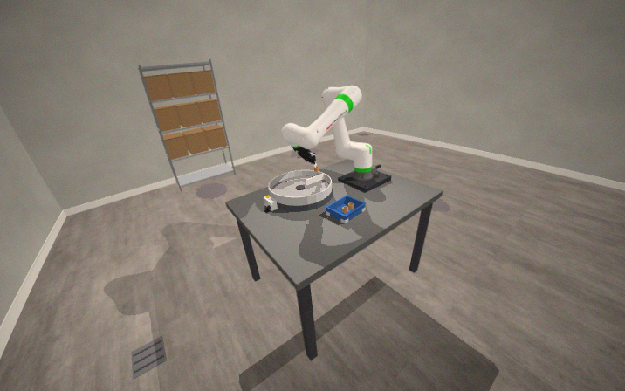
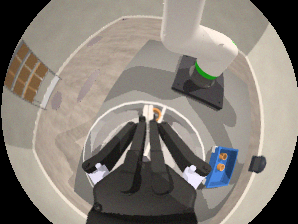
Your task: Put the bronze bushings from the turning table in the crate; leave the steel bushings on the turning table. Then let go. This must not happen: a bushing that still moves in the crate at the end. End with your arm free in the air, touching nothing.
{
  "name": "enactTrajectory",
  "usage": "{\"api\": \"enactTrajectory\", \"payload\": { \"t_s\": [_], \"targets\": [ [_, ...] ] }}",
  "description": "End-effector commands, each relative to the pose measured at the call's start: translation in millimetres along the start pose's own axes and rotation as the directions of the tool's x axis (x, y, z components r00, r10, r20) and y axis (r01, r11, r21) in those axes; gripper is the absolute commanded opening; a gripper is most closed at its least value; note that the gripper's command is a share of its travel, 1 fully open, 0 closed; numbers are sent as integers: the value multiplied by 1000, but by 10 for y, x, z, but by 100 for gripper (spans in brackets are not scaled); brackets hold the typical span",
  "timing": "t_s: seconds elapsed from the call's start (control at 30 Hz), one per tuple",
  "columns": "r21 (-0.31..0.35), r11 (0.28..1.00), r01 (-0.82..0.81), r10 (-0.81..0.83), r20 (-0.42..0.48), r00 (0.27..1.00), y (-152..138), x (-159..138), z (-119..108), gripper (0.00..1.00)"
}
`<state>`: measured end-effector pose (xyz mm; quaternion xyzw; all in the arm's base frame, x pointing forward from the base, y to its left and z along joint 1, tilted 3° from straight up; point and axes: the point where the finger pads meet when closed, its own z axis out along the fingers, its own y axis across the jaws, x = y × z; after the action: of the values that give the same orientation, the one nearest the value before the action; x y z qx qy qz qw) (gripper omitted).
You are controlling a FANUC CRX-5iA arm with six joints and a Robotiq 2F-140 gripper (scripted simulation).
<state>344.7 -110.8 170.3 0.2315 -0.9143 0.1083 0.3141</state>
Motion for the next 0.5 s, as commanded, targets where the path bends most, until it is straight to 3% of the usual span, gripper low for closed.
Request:
{"api": "enactTrajectory", "payload": {
  "t_s": [0.0, 0.47],
  "targets": [
    [0, 1000, 0, 0, 0, 1000, 3, -2, -4, 0],
    [0, 1000, 0, 0, 0, 1000, 338, -231, -199, 0]
  ]
}}
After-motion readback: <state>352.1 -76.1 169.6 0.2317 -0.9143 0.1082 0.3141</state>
